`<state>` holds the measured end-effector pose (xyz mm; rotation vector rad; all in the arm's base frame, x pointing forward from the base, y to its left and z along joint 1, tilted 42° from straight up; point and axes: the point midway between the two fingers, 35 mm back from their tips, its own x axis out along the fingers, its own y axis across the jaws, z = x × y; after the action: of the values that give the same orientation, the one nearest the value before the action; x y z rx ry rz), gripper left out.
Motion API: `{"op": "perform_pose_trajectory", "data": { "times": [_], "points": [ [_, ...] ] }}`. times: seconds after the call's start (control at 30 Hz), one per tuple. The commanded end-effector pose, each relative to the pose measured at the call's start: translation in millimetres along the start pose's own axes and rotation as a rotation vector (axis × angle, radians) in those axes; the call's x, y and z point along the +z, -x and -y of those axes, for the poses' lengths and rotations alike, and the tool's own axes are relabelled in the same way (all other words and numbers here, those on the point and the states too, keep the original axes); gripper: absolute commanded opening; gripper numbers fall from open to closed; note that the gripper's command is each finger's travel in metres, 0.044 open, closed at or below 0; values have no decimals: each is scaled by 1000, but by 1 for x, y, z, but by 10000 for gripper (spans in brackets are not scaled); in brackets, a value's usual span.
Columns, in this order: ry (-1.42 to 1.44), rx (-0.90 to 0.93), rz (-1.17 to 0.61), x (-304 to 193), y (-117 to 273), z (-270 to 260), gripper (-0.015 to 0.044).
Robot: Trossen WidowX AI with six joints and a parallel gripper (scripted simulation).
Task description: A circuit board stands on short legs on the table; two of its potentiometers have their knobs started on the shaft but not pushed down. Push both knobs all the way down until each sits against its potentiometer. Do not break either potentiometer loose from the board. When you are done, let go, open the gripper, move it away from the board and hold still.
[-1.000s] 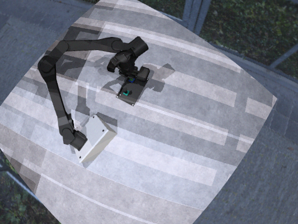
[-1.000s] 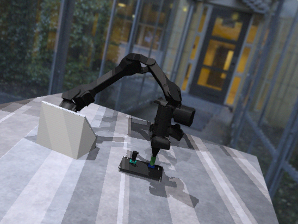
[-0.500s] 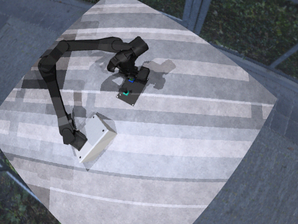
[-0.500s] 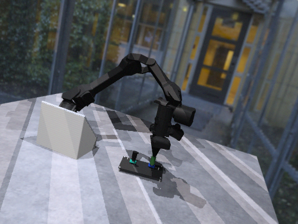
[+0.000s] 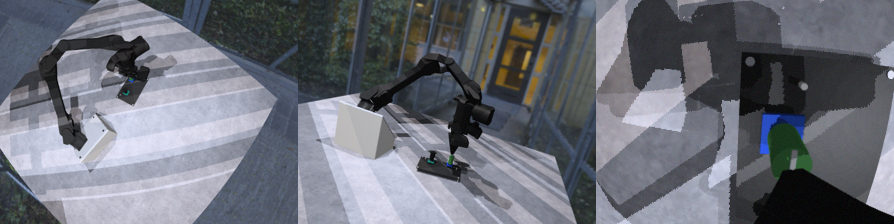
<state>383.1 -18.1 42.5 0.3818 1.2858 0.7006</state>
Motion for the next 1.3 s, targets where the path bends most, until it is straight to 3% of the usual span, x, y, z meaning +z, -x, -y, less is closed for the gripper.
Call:
{"op": "perform_pose_trajectory", "data": {
  "times": [0.0, 0.03, 0.33, 0.6, 0.8, 1.27],
  "points": [
    [7, -7, 6, 2, 9, 1, 0],
    [7, -7, 6, 2, 9, 1, 0],
    [0, -2, 3, -2, 4, 0, 236],
    [-2, -16, -3, -99, 29, -2, 440],
    [-1, -7, -3, -169, 29, -19, 440],
    [0, -7, -3, -171, 29, -20, 440]
  ]
}}
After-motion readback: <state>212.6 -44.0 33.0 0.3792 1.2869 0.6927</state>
